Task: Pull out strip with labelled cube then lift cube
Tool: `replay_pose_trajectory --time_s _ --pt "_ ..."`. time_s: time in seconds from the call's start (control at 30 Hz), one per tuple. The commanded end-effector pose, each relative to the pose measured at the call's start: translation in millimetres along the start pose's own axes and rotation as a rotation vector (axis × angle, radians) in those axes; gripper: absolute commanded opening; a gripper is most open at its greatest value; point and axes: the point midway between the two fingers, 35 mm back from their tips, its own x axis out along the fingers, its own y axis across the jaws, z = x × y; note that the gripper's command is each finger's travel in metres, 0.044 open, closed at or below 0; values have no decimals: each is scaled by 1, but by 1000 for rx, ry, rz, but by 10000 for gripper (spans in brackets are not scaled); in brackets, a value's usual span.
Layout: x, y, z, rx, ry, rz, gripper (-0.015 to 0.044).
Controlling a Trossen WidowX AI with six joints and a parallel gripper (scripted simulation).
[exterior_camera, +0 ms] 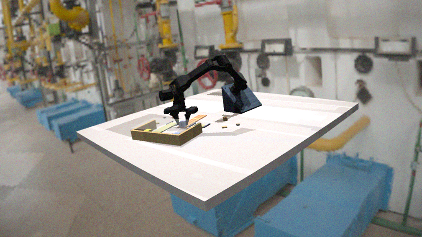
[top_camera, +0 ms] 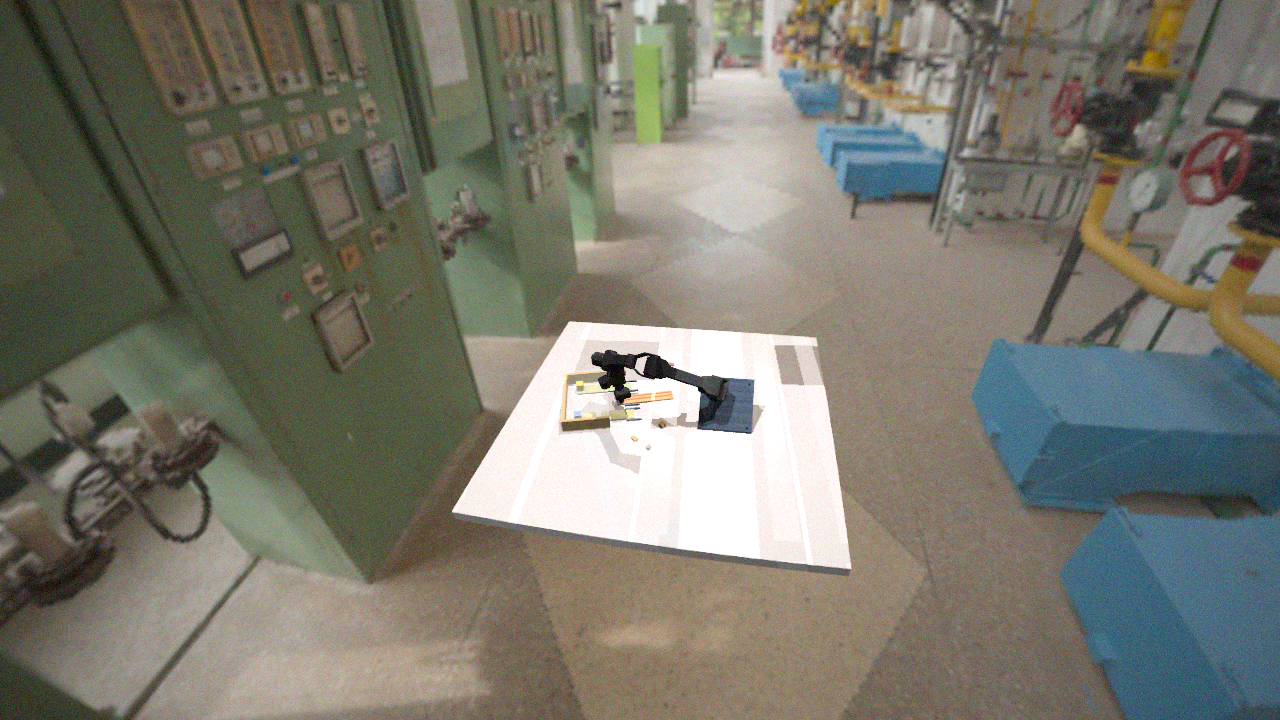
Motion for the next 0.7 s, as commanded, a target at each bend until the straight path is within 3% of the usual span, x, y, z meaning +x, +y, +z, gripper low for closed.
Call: replay_pose_trajectory --time_s 0.0,0.07,0.3,0.43,0.67 --pt "0 0 0 0 0 0 198" --pt "0 0 0 0 0 0 145" --pt "0 0 0 0 0 0 98" --pt "-2 1 -2 0 0 0 0" --pt "-23 13 -26 4 3 1 0"
